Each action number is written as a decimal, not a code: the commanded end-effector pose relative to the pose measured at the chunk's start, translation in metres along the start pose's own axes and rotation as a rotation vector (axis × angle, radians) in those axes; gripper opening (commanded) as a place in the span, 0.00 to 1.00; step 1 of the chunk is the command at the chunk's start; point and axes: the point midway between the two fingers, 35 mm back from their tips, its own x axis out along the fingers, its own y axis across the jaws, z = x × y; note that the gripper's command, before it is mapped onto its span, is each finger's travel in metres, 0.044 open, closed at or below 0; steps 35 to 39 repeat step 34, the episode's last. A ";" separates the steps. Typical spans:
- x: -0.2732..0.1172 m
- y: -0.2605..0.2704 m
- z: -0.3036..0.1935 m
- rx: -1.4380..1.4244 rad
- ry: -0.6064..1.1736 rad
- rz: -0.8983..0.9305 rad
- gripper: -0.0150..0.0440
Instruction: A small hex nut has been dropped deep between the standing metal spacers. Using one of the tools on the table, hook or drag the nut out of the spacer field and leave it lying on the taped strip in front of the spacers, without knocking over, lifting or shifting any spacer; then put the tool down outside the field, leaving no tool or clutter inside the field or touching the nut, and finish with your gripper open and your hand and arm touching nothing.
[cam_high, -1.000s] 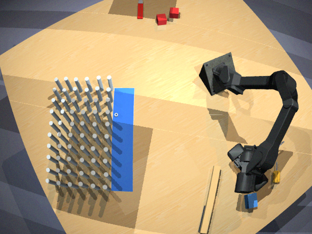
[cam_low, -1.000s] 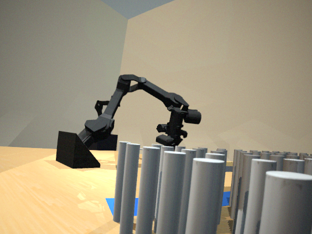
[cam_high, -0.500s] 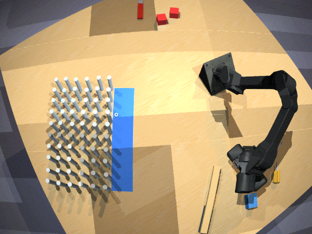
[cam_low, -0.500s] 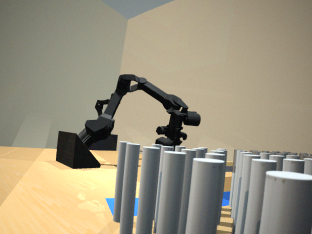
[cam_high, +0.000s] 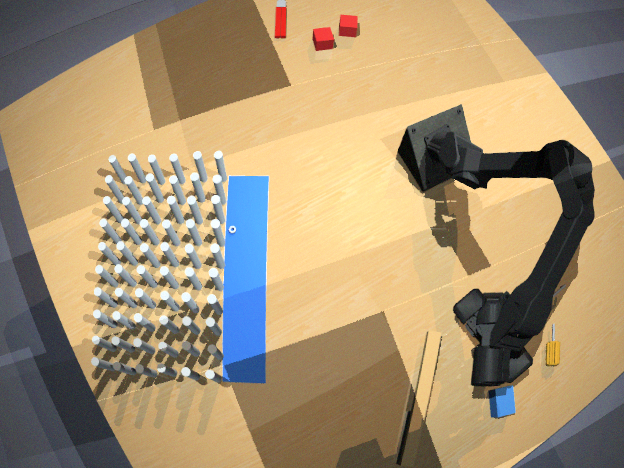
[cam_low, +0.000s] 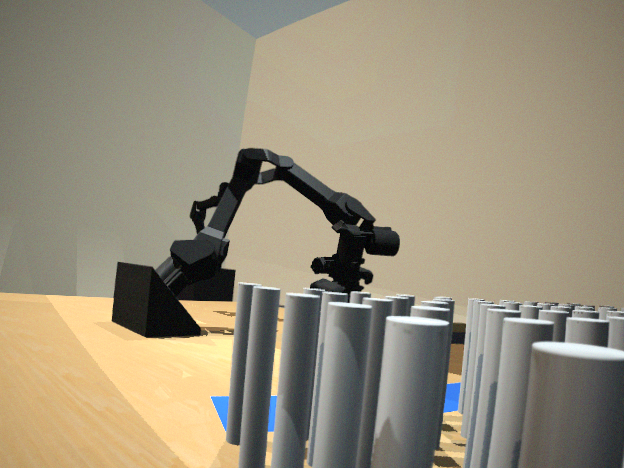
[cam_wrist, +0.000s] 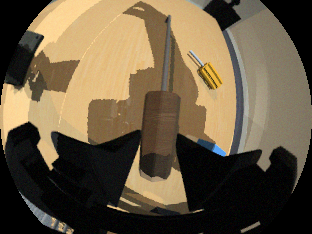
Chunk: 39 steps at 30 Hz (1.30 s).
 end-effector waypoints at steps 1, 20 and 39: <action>0.002 0.001 0.000 0.006 0.002 0.000 0.25; 0.012 0.003 0.000 0.002 0.000 -0.008 0.34; 0.012 0.003 0.000 0.002 0.000 -0.008 0.97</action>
